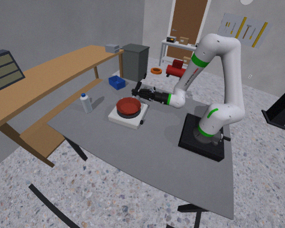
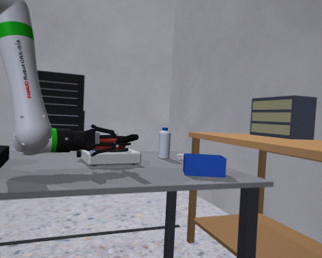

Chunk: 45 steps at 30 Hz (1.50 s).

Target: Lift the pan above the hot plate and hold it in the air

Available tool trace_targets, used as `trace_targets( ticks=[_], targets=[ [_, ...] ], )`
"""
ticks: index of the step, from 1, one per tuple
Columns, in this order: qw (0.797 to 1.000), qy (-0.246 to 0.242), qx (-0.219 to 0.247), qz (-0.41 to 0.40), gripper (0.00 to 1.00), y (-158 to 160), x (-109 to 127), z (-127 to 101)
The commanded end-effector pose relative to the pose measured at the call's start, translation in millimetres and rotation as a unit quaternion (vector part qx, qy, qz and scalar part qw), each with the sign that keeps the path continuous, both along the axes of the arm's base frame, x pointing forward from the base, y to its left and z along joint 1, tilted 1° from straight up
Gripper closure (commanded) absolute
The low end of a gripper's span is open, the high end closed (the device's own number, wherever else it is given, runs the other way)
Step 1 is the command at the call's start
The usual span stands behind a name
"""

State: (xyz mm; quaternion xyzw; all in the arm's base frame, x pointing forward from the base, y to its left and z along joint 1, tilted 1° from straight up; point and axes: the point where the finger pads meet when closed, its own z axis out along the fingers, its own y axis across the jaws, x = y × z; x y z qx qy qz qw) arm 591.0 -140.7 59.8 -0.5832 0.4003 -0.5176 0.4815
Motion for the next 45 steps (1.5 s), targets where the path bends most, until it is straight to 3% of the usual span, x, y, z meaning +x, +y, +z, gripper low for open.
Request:
trace_targets(
  ticks=[1, 28, 45],
  targets=[
    [1.0, -0.001, 0.0, 0.0, 0.9, -0.2, 0.3, 2.5],
    [1.0, -0.001, 0.0, 0.0, 0.9, 0.0, 0.2, 25.3],
    [1.0, -0.001, 0.0, 0.0, 0.9, 0.3, 0.2, 50.9]
  ],
)
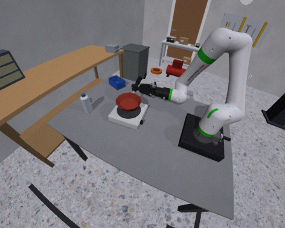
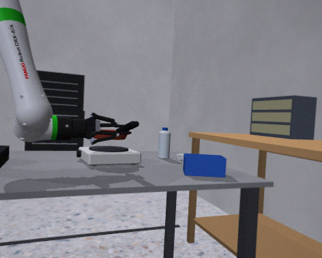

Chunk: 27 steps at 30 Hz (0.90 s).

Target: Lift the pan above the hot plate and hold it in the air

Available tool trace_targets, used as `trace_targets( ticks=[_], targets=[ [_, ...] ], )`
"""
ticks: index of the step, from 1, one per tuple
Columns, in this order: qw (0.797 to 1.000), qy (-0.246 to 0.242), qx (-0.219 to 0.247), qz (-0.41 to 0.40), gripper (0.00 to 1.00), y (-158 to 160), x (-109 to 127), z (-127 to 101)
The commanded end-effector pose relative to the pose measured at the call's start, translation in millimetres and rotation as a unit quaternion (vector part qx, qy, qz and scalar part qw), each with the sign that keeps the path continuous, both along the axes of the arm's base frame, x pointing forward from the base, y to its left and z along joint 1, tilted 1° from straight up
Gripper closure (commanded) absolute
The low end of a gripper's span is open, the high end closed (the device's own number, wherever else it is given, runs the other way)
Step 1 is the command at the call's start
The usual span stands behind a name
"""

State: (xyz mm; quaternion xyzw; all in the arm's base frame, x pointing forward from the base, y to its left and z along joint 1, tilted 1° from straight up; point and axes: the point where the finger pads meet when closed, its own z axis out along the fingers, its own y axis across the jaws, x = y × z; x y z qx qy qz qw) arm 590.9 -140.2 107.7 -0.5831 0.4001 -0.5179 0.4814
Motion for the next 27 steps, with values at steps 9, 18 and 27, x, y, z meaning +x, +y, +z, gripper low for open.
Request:
trace_targets(
  ticks=[9, 18, 27],
  targets=[
    [1.0, -0.001, 0.0, 0.0, 0.9, 0.0, 0.2, 20.3],
    [1.0, -0.001, 0.0, 0.0, 0.9, 0.2, 0.2, 33.9],
    [1.0, -0.001, 0.0, 0.0, 0.9, 0.4, 0.1, 50.6]
  ],
)
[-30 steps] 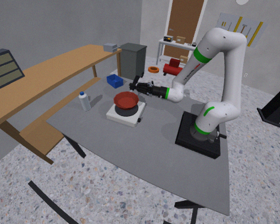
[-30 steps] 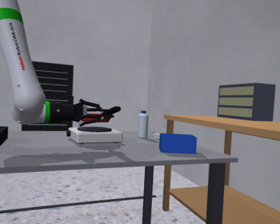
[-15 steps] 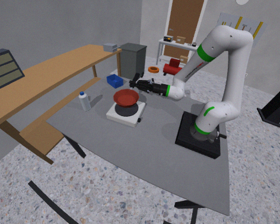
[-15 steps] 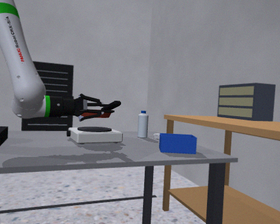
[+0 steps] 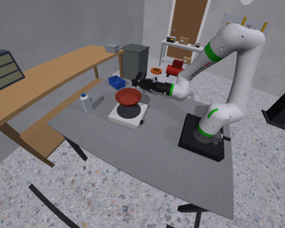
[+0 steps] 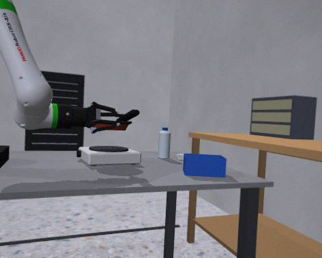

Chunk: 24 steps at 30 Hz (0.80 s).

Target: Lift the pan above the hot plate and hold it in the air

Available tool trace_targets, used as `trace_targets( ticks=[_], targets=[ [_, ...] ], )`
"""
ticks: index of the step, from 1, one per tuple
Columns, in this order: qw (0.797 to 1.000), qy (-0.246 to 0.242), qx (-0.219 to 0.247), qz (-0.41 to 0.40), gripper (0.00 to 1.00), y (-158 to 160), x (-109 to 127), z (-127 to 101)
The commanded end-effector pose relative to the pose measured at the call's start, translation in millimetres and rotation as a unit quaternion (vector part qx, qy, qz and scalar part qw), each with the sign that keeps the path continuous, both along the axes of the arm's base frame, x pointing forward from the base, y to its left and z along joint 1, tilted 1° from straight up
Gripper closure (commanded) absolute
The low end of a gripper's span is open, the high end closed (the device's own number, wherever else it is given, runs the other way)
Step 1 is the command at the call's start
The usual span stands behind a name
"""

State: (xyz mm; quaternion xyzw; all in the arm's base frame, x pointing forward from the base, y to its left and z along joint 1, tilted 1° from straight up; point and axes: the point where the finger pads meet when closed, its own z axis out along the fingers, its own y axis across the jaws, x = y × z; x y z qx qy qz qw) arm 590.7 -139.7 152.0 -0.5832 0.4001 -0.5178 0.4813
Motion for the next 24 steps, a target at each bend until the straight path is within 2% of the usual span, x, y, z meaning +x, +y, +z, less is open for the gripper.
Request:
trace_targets(
  ticks=[1, 24],
  targets=[
    [1.0, -0.001, 0.0, 0.0, 0.9, -0.1, 0.3, 8.1],
    [1.0, -0.001, 0.0, 0.0, 0.9, 0.2, 0.3, 34.9]
  ],
)
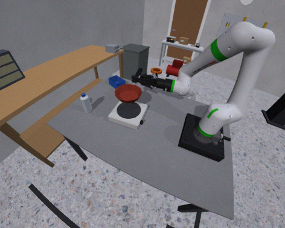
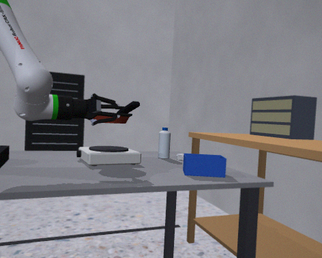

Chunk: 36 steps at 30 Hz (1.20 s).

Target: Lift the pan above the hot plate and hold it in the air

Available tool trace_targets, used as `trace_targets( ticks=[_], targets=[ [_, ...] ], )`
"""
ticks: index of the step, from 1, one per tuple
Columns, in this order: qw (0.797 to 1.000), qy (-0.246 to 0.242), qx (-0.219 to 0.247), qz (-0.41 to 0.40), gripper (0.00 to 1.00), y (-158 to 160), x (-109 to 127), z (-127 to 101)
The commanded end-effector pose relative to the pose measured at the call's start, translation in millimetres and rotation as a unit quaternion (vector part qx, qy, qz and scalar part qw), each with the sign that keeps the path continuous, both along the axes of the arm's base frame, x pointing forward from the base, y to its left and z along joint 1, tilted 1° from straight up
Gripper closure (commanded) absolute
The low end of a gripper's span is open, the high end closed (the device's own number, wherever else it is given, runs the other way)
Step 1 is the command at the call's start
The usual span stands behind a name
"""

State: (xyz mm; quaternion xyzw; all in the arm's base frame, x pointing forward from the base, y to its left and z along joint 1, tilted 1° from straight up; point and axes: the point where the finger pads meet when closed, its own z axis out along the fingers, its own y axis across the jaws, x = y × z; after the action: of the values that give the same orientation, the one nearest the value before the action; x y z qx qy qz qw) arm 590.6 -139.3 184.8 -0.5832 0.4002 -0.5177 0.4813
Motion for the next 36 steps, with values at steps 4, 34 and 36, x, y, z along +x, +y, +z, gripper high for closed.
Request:
trace_targets(
  ticks=[4, 34, 36],
  targets=[
    [1.0, -0.001, 0.0, 0.0, 0.9, -0.1, 0.4, 5.9],
    [1.0, -0.001, 0.0, 0.0, 0.9, 0.0, 0.3, 14.2],
    [1.0, -0.001, 0.0, 0.0, 0.9, 0.0, 0.3, 14.2]
  ],
)
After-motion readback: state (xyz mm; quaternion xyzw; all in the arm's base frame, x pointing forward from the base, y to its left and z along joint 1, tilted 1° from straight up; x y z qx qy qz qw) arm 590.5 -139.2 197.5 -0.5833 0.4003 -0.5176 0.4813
